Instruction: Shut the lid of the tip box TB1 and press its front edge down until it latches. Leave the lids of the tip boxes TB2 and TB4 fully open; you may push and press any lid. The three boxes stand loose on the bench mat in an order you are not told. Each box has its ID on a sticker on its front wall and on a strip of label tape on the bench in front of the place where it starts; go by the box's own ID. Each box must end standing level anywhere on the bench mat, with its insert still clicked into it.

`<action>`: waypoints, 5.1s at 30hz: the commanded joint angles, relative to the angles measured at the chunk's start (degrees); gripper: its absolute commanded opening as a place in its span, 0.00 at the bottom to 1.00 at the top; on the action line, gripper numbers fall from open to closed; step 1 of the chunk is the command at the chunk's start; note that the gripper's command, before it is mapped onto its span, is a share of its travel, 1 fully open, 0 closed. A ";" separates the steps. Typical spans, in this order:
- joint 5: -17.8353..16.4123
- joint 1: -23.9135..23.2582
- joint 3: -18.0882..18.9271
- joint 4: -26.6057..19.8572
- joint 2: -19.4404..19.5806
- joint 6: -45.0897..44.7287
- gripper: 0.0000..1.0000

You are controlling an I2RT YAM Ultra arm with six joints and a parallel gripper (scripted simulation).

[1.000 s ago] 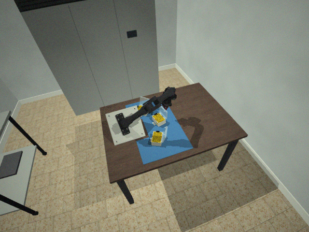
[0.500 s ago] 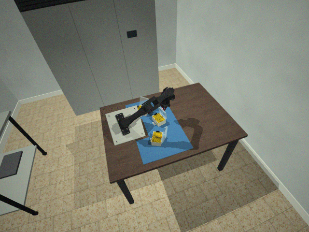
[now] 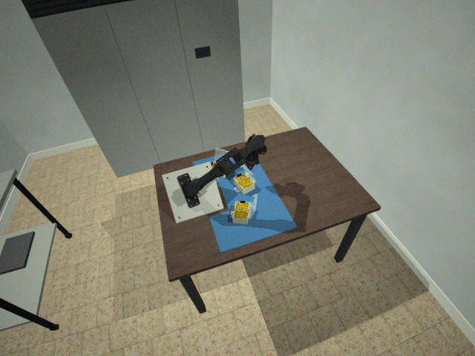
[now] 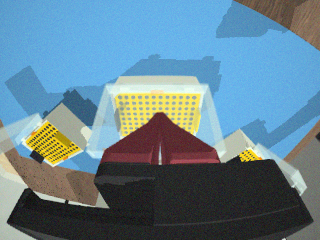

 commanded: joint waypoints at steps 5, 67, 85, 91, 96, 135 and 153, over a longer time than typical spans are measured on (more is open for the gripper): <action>-0.08 1.62 -1.64 1.14 -2.00 0.46 0.00; -0.40 2.54 -9.02 3.03 -6.69 1.63 0.00; -0.40 2.54 -9.02 3.03 -6.69 1.63 0.00; -0.40 2.54 -9.02 3.03 -6.69 1.63 0.00; -0.40 2.54 -9.02 3.03 -6.69 1.63 0.00; -2.10 7.05 1.11 -9.60 -5.64 7.11 0.00; -2.27 7.47 2.28 -10.87 -5.43 7.61 0.00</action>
